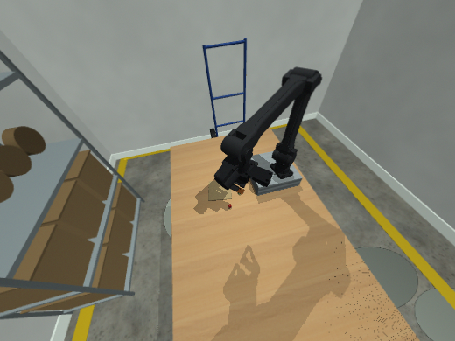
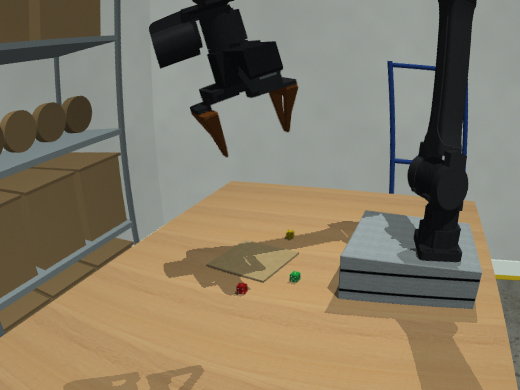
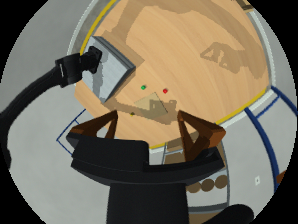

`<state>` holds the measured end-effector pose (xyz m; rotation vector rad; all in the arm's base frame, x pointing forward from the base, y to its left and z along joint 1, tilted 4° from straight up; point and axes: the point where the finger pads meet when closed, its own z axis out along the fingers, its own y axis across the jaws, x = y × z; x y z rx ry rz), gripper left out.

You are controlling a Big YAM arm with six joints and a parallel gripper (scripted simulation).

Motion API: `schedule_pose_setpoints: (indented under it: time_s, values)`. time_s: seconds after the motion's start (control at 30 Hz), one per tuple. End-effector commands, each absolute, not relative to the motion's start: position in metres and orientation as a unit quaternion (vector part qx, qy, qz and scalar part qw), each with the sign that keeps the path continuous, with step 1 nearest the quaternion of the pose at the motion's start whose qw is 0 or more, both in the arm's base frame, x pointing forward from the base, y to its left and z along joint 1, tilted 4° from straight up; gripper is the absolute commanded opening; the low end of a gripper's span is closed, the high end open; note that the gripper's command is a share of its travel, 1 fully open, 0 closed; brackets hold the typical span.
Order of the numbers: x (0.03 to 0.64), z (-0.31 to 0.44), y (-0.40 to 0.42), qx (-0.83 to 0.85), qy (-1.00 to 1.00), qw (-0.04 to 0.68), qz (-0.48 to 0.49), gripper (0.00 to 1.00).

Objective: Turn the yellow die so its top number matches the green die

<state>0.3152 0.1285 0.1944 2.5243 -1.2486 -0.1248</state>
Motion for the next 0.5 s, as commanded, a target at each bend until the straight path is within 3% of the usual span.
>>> schedule_pose_setpoints:
  time_s: [0.0, 0.47]
  values:
    - [0.334, 0.225, 0.134, 0.883, -0.454, 0.120, -0.014, 1.00]
    - [0.353, 0.162, 0.058, 0.738, -0.663, 0.123, -0.020, 1.00]
